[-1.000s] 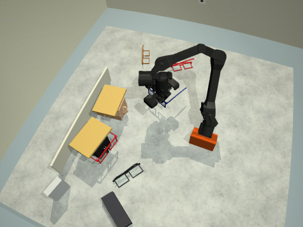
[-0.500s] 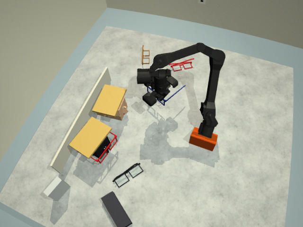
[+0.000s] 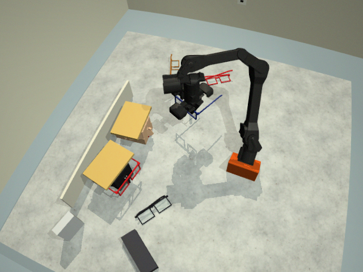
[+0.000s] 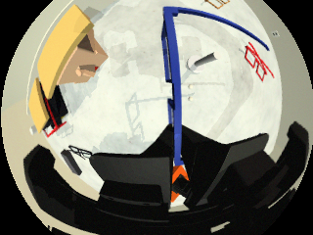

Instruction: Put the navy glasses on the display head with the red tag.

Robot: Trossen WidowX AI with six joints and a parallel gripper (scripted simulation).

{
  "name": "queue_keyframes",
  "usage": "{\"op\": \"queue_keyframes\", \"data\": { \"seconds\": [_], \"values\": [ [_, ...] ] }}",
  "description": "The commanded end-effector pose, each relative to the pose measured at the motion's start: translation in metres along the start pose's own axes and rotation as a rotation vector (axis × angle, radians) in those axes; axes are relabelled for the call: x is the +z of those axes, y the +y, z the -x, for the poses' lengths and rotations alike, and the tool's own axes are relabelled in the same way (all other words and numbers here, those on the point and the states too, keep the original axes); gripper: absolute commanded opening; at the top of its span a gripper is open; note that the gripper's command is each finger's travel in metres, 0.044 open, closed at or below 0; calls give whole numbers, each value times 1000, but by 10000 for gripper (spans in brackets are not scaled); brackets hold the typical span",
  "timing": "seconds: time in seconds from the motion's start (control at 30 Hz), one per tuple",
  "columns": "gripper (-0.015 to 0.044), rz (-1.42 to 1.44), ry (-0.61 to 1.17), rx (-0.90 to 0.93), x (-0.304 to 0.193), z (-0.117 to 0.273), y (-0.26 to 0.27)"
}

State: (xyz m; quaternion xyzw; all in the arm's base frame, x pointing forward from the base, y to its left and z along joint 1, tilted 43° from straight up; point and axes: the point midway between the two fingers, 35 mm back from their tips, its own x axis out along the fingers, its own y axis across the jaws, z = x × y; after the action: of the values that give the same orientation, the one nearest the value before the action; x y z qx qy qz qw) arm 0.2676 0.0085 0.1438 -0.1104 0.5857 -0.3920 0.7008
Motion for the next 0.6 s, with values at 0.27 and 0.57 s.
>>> {"op": "queue_keyframes", "data": {
  "seconds": [0.27, 0.57],
  "values": [
    [0, 272, -24, 80, -1, 16, -18],
    [0, 521, -74, 141, -3, 27, -34]
  ]
}}
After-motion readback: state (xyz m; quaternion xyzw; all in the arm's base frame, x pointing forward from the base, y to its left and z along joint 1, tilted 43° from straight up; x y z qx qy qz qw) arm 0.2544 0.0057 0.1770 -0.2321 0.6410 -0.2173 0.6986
